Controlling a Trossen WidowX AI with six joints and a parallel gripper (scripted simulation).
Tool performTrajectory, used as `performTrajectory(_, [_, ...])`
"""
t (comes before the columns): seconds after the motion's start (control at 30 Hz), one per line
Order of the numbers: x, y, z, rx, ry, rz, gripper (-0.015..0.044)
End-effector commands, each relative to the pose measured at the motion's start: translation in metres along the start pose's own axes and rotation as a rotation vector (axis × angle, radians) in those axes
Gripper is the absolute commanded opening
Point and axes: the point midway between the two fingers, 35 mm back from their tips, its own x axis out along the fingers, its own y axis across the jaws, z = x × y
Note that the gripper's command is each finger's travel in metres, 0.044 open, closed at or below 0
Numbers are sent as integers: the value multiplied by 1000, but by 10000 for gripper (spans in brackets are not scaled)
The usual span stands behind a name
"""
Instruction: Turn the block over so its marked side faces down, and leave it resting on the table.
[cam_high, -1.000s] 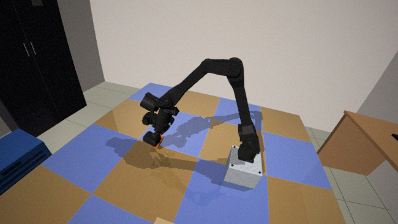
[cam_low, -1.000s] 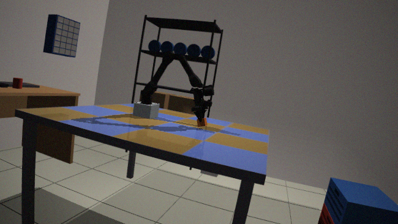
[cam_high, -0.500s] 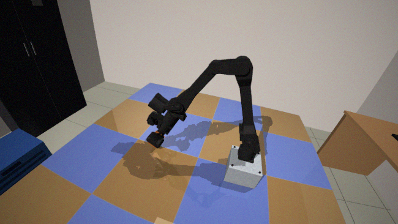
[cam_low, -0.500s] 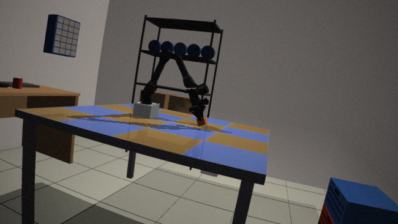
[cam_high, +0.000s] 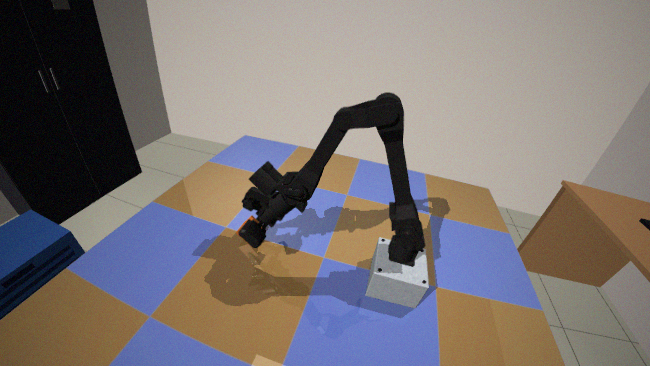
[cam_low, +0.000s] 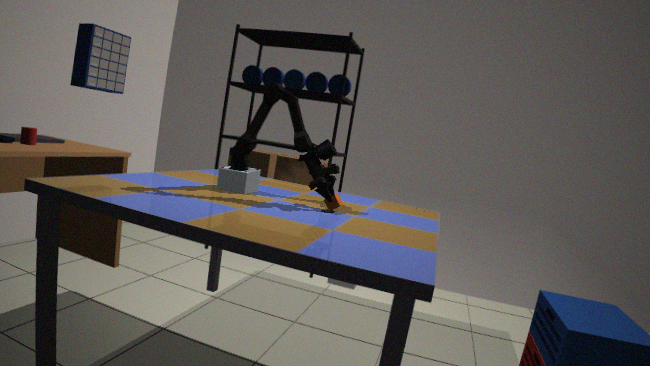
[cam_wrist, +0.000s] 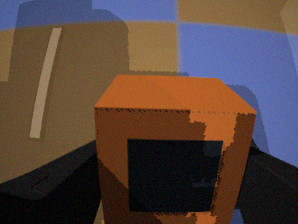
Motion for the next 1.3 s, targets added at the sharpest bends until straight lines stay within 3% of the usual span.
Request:
performTrajectory(0.0, [6,0,-3,-3,-68,0,0])
performTrajectory(0.67, [2,-2,-17,-5,-360,-3,0])
performTrajectory(1.27, [-2,-2,-16,-5,-397,-3,0])
